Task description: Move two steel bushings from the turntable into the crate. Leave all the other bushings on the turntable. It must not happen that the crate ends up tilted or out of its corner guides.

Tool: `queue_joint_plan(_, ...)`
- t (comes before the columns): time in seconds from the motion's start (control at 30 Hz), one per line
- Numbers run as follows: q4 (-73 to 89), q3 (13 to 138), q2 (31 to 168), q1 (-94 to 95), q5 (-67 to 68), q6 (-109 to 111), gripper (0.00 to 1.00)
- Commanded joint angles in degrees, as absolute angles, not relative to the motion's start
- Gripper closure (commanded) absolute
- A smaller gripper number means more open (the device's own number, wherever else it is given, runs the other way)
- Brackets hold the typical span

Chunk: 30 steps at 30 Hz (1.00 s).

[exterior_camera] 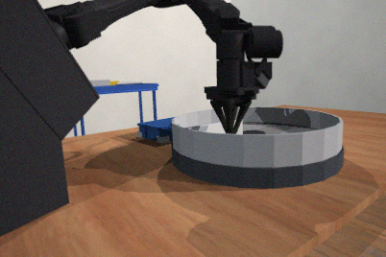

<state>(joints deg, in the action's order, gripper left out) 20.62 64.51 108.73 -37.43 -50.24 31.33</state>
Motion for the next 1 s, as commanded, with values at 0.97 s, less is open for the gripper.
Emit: queue_joint_plan(0.97,17.4,63.4,107.1,-37.2,-49.6,29.2,0.87)
